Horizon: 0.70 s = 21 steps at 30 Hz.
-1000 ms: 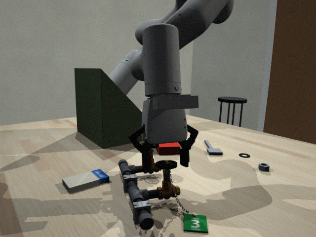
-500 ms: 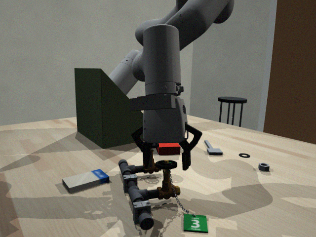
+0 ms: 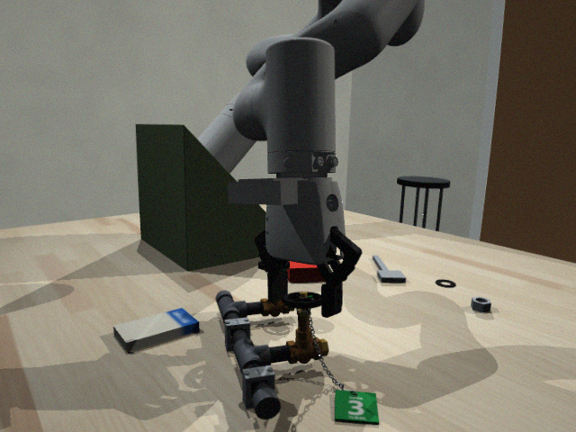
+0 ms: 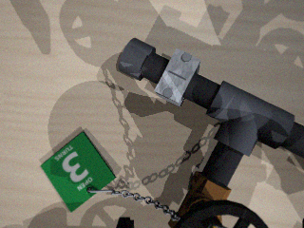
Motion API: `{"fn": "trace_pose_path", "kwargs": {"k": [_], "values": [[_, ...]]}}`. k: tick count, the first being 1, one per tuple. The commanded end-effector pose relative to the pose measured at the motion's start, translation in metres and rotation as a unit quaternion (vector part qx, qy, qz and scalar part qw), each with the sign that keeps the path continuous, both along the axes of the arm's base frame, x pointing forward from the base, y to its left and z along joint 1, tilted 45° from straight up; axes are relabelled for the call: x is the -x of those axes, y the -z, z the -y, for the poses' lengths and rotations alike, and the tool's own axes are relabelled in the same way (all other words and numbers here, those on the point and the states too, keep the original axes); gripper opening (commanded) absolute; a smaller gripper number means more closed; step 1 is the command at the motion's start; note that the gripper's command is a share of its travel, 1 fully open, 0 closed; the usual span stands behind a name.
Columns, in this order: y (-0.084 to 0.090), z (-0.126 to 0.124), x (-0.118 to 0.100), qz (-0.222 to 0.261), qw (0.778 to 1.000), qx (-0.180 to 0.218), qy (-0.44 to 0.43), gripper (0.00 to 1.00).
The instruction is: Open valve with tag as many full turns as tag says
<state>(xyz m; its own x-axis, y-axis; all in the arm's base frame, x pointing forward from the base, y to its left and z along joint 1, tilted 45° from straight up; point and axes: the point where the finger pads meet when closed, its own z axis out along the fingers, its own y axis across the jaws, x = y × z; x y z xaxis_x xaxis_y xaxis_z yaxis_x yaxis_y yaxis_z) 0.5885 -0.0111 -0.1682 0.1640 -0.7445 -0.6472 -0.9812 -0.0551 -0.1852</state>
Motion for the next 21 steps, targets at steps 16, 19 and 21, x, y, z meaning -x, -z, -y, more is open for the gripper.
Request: {"fn": "trace_pose_path", "kwargs": {"k": [16,19,21], "values": [[-0.0006,0.0005,-0.0010,-0.005,1.000,-0.002,0.000,0.00],[-0.0006,0.0005,-0.0010,-0.005,1.000,-0.002,0.000,0.00],[-0.0006,0.0005,-0.0010,-0.005,1.000,-0.002,0.000,0.00]]}}
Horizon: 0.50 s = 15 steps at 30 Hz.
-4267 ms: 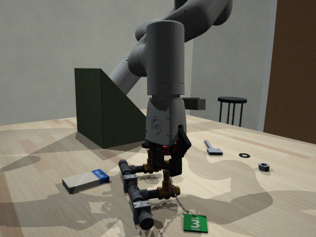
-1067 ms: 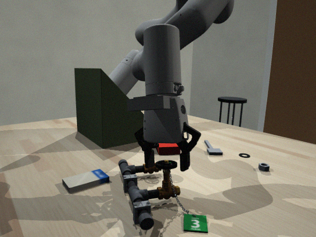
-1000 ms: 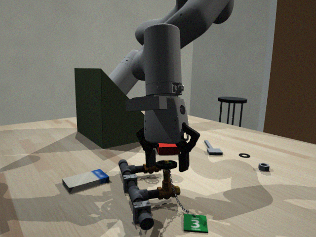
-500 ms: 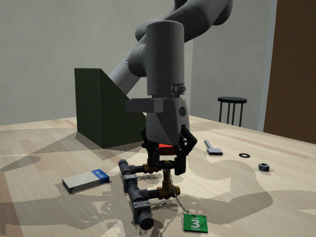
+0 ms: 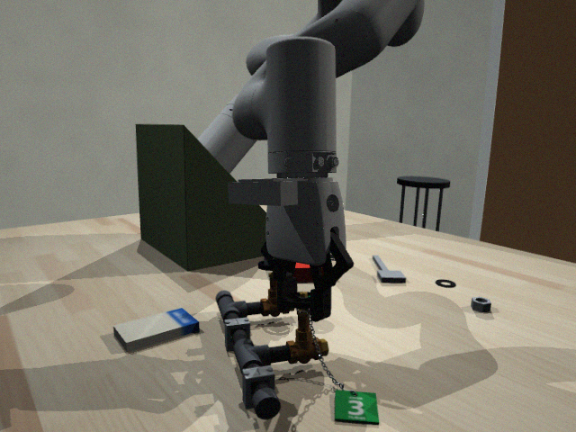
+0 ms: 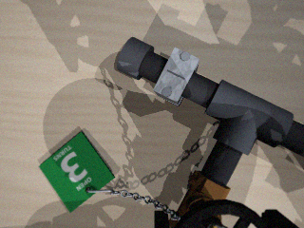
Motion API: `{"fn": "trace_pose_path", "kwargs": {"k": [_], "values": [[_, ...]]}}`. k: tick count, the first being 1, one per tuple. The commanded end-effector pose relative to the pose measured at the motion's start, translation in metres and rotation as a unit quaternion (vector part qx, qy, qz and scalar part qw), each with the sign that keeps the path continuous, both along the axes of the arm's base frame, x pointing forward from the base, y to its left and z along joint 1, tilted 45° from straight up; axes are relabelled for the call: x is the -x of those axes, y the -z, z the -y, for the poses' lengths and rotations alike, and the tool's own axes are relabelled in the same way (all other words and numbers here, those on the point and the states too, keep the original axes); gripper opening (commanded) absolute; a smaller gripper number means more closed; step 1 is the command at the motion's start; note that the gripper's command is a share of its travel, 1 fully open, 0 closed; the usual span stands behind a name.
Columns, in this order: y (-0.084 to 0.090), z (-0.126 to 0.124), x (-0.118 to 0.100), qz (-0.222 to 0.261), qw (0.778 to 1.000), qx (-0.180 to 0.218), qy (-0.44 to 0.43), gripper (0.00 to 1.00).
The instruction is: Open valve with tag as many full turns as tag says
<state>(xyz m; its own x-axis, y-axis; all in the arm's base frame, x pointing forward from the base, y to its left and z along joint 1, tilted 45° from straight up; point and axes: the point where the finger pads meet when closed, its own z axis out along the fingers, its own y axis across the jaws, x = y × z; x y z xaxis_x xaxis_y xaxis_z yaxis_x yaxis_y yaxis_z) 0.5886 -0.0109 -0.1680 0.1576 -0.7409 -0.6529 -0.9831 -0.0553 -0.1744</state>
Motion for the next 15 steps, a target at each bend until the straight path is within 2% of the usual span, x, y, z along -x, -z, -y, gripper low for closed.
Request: {"fn": "trace_pose_path", "kwargs": {"k": [1,15], "values": [[-0.0005,0.0007,-0.0008,0.001,1.000,0.000,0.000,0.00],[-0.0005,0.0007,-0.0008,0.006,1.000,0.001,-0.006,0.00]]}}
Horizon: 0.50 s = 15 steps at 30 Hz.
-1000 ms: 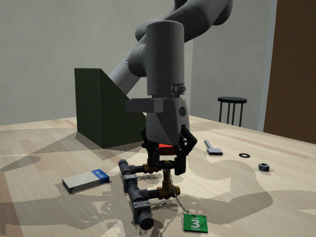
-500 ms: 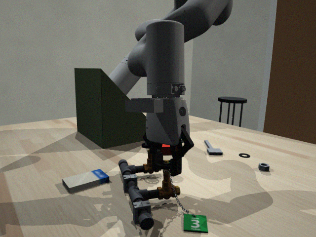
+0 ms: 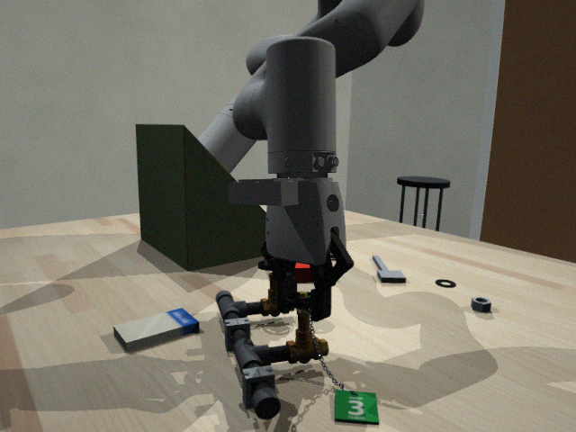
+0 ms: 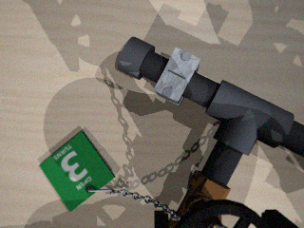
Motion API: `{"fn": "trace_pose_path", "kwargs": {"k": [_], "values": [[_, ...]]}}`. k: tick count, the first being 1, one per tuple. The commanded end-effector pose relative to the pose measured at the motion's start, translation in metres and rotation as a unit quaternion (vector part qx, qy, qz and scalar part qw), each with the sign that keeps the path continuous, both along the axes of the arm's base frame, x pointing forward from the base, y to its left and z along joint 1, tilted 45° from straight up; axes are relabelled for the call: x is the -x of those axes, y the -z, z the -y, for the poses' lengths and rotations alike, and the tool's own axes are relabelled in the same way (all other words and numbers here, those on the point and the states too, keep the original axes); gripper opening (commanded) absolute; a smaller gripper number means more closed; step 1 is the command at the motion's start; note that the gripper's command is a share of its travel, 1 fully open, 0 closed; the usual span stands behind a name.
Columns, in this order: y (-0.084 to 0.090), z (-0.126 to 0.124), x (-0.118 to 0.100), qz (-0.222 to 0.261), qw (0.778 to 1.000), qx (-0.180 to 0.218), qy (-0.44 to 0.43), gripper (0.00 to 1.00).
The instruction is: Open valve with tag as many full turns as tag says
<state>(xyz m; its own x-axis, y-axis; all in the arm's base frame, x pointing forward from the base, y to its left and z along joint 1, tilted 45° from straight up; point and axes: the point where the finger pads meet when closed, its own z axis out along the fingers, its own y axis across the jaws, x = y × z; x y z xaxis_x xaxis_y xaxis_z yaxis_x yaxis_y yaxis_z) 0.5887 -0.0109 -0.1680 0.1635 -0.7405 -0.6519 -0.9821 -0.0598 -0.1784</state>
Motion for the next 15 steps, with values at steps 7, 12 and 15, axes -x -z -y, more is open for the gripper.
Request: {"fn": "trace_pose_path", "kwargs": {"k": [7,12,15], "values": [[-0.0005,0.0007,-0.0008,0.037,0.998,0.006,-0.040,0.00],[-0.0005,0.0007,-0.0008,0.086,0.992,0.012,-0.093,0.00],[-0.0005,0.0007,-0.0008,0.098,0.989,0.014,-0.107,0.00]]}}
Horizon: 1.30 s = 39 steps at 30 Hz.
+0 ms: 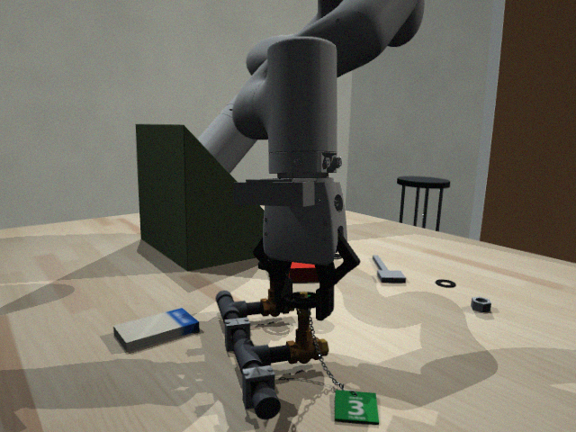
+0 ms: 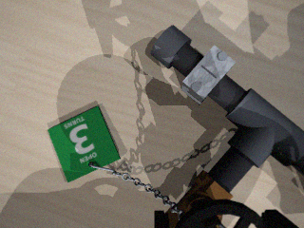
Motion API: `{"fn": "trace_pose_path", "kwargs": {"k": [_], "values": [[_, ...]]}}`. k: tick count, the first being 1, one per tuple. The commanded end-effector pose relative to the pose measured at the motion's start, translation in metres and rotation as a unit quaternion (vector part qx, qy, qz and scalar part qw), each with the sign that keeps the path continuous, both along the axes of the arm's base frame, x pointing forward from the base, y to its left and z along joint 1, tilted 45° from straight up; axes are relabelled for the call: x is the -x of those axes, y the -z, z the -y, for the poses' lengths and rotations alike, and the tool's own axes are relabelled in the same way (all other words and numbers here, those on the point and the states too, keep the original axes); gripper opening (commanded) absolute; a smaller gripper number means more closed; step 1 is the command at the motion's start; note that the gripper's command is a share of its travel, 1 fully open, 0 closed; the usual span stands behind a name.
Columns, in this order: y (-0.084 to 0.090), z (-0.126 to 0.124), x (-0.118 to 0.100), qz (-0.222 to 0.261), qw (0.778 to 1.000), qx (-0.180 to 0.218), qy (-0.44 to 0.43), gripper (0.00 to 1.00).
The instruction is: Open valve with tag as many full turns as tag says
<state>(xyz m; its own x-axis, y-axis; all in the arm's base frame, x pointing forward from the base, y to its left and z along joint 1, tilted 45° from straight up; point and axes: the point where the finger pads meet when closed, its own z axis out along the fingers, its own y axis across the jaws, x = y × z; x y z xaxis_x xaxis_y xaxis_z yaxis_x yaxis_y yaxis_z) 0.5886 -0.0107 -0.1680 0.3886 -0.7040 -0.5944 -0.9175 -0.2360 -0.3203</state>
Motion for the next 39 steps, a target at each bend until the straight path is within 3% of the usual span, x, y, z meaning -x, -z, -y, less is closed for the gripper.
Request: {"fn": "trace_pose_path", "kwargs": {"k": [1,7,15,17,19,24,32,34,35,39], "values": [[-0.0005,0.0009,-0.0009,0.035,0.999,0.005,-0.032,0.00],[-0.0005,0.0009,-0.0009,0.130,0.982,0.017,-0.137,0.00],[-0.0005,0.0009,-0.0009,0.267,0.918,0.036,-0.292,0.00],[-0.0005,0.0009,-0.0009,0.267,0.918,0.036,-0.292,0.00],[-0.0005,0.0009,-0.0009,0.324,0.877,0.043,-0.352,0.00],[-0.0005,0.0009,-0.0009,0.379,0.822,0.050,-0.422,0.00],[-0.0005,0.0009,-0.0009,0.480,0.687,0.060,-0.542,0.00],[-0.0005,0.0009,-0.0009,0.480,0.687,0.060,-0.542,0.00],[-0.0005,0.0009,-0.0009,0.514,0.631,0.065,-0.577,0.00],[-0.0005,0.0009,-0.0009,0.541,0.573,0.066,-0.612,0.00]]}}
